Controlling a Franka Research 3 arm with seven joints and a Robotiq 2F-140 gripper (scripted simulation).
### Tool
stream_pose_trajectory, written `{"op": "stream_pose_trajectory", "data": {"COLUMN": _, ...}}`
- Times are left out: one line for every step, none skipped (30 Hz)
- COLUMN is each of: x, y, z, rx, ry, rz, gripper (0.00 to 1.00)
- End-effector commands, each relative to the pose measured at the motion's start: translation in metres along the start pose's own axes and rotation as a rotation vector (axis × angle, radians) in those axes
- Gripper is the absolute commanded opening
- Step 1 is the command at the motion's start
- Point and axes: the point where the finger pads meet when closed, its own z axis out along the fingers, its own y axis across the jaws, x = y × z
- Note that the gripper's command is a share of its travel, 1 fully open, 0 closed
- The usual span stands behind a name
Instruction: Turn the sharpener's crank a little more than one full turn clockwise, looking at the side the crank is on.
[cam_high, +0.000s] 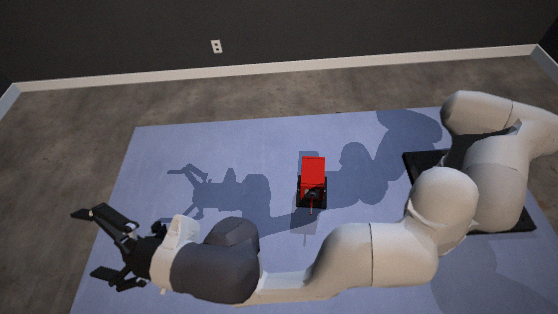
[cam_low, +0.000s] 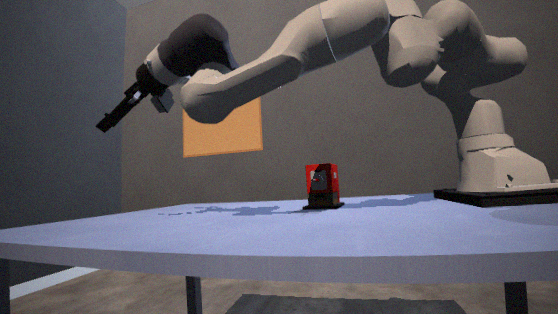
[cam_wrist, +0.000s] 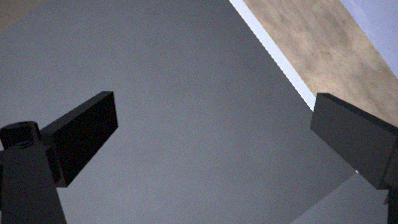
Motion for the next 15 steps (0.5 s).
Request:
{"op": "stream_pose_trajectory", "data": {"x": 0.001, "y": -0.002, "z": 0.0, "rx": 0.001, "ry": 0.002, "rz": 0.003, "gripper": 1.0}}
{"op": "stream_pose_trajectory", "data": {"x": 0.002, "y": -0.005, "z": 0.0, "rx": 0.004, "ry": 0.008, "rz": 0.009, "gripper": 1.0}}
{"op": "stream_pose_trajectory", "data": {"x": 0.006, "y": -0.01, "z": 0.001, "rx": 0.009, "ry": 0.018, "rz": 0.021, "gripper": 1.0}}
{"op": "stream_pose_trajectory", "data": {"x": 0.011, "y": -0.019, "z": 0.001, "rx": 0.016, "ry": 0.033, "rz": 0.039, "gripper": 1.0}}
{"op": "stream_pose_trajectory", "data": {"x": 0.018, "y": -0.031, "z": 0.002, "rx": 0.027, "ry": 0.055, "rz": 0.065, "gripper": 1.0}}
{"op": "stream_pose_trajectory", "data": {"x": 0.027, "y": -0.044, "z": 0.002, "rx": 0.038, "ry": 0.078, "rz": 0.093, "gripper": 1.0}}
{"op": "stream_pose_trajectory", "data": {"x": 0.031, "y": -0.05, "z": 0.003, "rx": 0.043, "ry": 0.089, "rz": 0.106, "gripper": 1.0}}
{"op": "stream_pose_trajectory", "data": {"x": 0.036, "y": -0.057, "z": 0.003, "rx": 0.05, "ry": 0.102, "rz": 0.123, "gripper": 1.0}}
{"op": "stream_pose_trajectory", "data": {"x": 0.041, "y": -0.065, "z": 0.002, "rx": 0.057, "ry": 0.117, "rz": 0.142, "gripper": 1.0}}
{"op": "stream_pose_trajectory", "data": {"x": 0.048, "y": -0.073, "z": 0.002, "rx": 0.064, "ry": 0.133, "rz": 0.161, "gripper": 1.0}}
{"op": "stream_pose_trajectory", "data": {"x": 0.054, "y": -0.082, "z": 0.002, "rx": 0.072, "ry": 0.15, "rz": 0.182, "gripper": 1.0}}
{"op": "stream_pose_trajectory", "data": {"x": 0.061, "y": -0.09, "z": 0.001, "rx": 0.079, "ry": 0.166, "rz": 0.204, "gripper": 1.0}}
{"op": "stream_pose_trajectory", "data": {"x": 0.068, "y": -0.099, "z": 0.0, "rx": 0.087, "ry": 0.183, "rz": 0.225, "gripper": 1.0}}
{"op": "stream_pose_trajectory", "data": {"x": 0.075, "y": -0.107, "z": -0.001, "rx": 0.094, "ry": 0.2, "rz": 0.247, "gripper": 1.0}}
{"op": "stream_pose_trajectory", "data": {"x": 0.075, "y": -0.107, "z": -0.001, "rx": 0.094, "ry": 0.2, "rz": 0.247, "gripper": 1.0}}
